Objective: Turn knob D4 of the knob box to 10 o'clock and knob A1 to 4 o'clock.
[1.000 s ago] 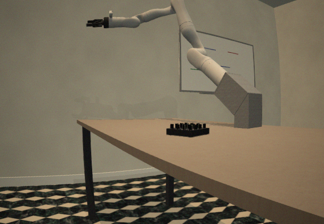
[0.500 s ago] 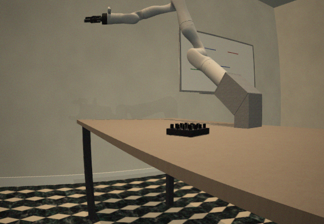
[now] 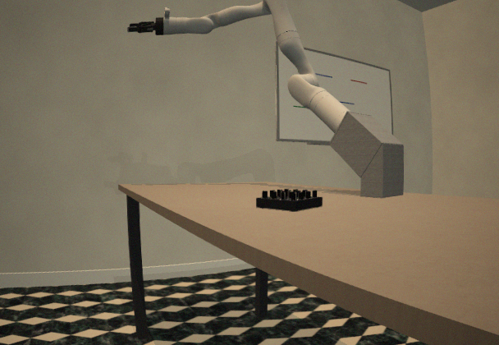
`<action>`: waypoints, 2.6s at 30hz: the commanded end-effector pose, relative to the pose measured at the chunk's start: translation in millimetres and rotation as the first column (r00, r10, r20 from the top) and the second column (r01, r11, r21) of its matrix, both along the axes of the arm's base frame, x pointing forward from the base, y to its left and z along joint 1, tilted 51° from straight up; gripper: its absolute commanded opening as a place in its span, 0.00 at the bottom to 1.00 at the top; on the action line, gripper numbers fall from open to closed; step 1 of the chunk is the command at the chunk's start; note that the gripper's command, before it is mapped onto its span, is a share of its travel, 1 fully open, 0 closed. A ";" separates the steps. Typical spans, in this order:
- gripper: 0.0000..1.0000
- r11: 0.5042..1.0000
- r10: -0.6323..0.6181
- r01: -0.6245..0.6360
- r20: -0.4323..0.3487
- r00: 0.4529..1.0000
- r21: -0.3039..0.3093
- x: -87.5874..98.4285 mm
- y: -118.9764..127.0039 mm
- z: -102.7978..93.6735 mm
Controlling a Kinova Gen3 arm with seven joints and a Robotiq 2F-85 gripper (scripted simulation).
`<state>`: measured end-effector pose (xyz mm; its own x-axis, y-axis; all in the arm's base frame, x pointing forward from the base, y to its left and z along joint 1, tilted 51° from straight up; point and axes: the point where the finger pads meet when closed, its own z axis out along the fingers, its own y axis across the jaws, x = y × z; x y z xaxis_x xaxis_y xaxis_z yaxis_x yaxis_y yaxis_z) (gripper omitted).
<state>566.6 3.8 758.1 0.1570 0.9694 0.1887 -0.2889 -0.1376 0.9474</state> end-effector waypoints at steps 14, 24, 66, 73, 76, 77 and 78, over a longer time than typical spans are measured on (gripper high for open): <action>1.00 1.000 0.003 -0.003 -0.018 1.000 0.028 24.5 29.6 -30.0; 1.00 0.999 0.003 -0.002 -0.031 1.000 0.044 36.2 42.9 -47.7; 1.00 0.993 -0.010 0.021 -0.100 0.995 0.116 77.6 87.5 -133.6; 1.00 0.993 -0.010 0.021 -0.100 0.995 0.116 77.6 87.5 -133.6; 1.00 0.990 -0.016 0.033 -0.122 0.992 0.134 86.2 96.3 -158.5; 1.00 0.990 -0.016 0.033 -0.122 0.992 0.134 86.2 96.3 -158.5; 1.00 0.990 -0.016 0.033 -0.122 0.992 0.134 86.2 96.3 -158.5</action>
